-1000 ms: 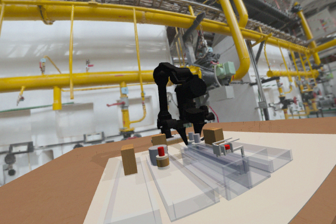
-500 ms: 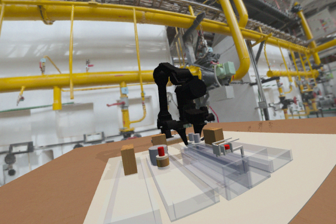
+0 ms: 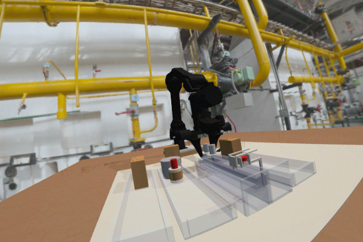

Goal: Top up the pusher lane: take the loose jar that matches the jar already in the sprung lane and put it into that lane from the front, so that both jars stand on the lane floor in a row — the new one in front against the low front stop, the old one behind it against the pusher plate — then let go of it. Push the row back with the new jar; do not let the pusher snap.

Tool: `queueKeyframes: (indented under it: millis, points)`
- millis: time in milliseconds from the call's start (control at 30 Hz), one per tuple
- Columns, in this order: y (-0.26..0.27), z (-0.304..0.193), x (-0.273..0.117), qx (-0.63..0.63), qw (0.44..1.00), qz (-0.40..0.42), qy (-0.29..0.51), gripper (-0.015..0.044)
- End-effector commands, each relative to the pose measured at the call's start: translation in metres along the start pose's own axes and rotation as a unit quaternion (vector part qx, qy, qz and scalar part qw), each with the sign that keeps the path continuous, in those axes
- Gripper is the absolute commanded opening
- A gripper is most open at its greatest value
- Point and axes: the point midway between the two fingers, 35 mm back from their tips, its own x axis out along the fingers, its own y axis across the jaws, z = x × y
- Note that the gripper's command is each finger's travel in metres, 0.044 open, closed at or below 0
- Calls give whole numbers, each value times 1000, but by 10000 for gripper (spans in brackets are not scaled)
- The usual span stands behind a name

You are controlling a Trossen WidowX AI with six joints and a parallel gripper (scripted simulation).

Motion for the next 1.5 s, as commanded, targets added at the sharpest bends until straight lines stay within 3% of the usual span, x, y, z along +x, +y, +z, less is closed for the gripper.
queueKeyframes:
  millis: [0,967,1333,1467]
  points:
    - [-1,2,0,-2,1000,-2,-6,0]
    - [0,-4,0,-2,1000,-2,-6,0]
    - [0,-4,0,-2,1000,-2,-6,289]
    - [0,-4,-2,-2,1000,-2,-6,293]
